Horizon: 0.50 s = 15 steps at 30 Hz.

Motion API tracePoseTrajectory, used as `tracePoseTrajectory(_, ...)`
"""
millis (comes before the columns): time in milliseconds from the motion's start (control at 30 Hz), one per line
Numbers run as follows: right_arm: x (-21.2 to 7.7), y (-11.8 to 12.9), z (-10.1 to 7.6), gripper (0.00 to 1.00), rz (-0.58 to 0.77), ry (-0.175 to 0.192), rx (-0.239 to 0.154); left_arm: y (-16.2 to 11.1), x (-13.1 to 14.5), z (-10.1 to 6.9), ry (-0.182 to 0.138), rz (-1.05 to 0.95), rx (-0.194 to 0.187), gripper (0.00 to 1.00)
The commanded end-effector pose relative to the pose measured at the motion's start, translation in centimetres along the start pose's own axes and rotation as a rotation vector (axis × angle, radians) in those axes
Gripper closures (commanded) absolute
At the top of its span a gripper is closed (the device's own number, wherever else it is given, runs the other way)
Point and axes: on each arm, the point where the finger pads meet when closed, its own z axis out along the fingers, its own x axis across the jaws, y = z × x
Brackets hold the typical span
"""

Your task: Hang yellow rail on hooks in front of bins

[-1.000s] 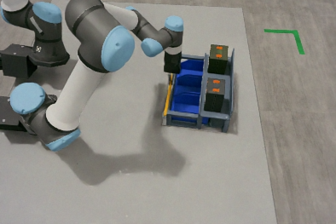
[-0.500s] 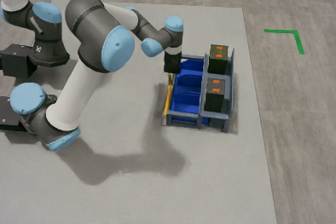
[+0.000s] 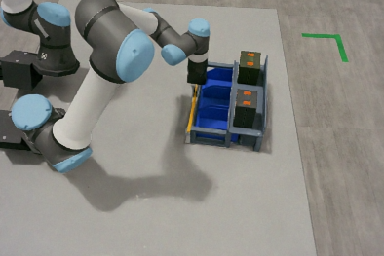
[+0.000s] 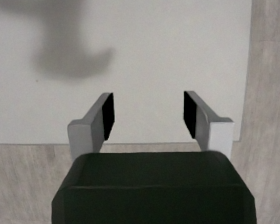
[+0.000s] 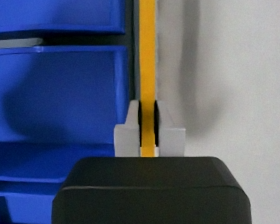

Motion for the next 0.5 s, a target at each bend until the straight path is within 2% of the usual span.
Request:
tracePoseTrajectory(0, 0.02, -0.10, 0.19, 1.00, 0.000, 0.000, 0.001, -0.03, 0.07, -0.02, 0.000, -0.001, -0.002, 0.00)
tracePoseTrajectory(467, 0.01, -0.09, 0.33, 1.00, 0.000, 0.000, 0.001, -0.03, 0.07, -0.02, 0.000, -0.001, -0.002, 0.00)
